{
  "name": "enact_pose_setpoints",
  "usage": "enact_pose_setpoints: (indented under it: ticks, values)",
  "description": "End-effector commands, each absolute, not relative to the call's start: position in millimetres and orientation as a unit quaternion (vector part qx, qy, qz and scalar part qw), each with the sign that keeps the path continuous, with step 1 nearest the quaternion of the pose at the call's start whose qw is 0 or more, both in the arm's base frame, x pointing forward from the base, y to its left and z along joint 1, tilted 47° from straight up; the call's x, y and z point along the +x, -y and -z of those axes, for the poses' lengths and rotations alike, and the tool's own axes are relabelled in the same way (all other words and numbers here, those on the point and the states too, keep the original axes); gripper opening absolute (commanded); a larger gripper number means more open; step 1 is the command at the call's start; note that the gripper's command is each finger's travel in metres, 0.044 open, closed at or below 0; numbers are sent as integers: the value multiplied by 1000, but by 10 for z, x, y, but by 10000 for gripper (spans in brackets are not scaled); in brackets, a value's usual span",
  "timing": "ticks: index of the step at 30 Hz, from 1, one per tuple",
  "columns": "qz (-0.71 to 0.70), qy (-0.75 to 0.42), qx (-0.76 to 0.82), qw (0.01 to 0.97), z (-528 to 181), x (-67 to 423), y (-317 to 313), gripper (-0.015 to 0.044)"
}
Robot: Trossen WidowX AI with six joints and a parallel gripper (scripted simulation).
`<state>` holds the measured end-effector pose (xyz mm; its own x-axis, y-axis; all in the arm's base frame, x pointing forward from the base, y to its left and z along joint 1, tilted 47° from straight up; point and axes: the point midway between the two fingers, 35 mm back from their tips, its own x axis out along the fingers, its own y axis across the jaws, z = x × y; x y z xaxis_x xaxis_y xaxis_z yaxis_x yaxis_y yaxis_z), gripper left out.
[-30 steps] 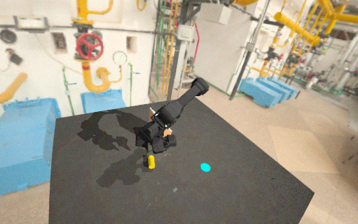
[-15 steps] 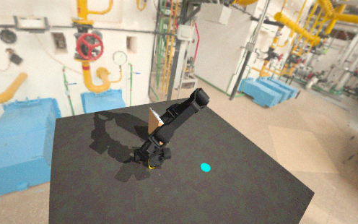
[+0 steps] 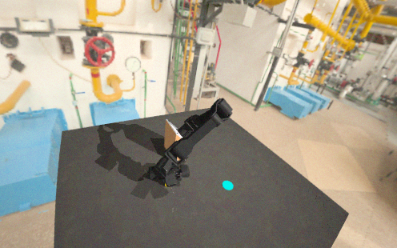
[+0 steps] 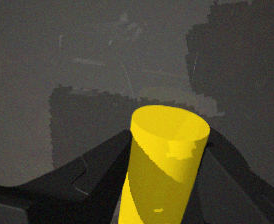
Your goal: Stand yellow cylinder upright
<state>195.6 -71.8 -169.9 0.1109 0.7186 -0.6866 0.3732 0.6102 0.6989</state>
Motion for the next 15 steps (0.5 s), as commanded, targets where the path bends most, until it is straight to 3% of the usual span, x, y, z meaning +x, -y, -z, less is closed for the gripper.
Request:
enact_pose_setpoints:
  ticks: [1,15]
  values:
    - [-139,-652,420,616,1665,1959,767,105]
    - [-136,-653,419,617,1402,1946,1096,105]
